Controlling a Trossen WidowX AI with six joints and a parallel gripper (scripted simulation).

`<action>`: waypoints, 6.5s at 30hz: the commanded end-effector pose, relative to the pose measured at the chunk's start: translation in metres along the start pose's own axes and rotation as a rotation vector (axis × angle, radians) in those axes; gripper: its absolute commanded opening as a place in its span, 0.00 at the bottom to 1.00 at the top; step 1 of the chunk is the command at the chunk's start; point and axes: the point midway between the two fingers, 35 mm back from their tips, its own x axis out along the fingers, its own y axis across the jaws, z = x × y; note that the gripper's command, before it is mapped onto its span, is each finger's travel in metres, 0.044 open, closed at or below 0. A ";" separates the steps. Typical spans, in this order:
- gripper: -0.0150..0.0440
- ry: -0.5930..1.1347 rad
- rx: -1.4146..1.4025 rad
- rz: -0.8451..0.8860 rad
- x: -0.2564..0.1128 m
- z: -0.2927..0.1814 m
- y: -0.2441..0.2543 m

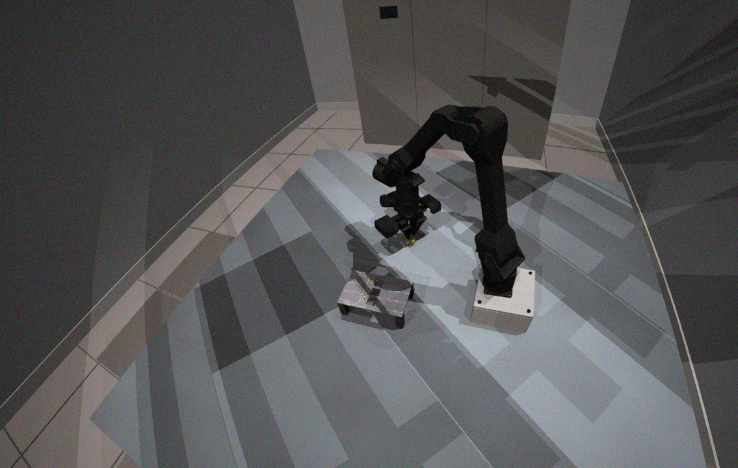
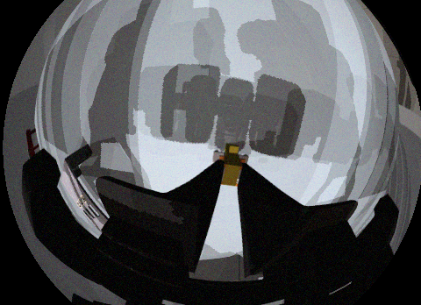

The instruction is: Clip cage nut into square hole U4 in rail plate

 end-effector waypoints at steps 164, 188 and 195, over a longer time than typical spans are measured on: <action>0.31 0.016 -0.682 0.028 -0.044 -0.099 0.168; 0.31 0.012 -0.682 0.016 -0.043 -0.100 0.170; 0.31 0.012 -0.682 0.014 -0.043 -0.101 0.171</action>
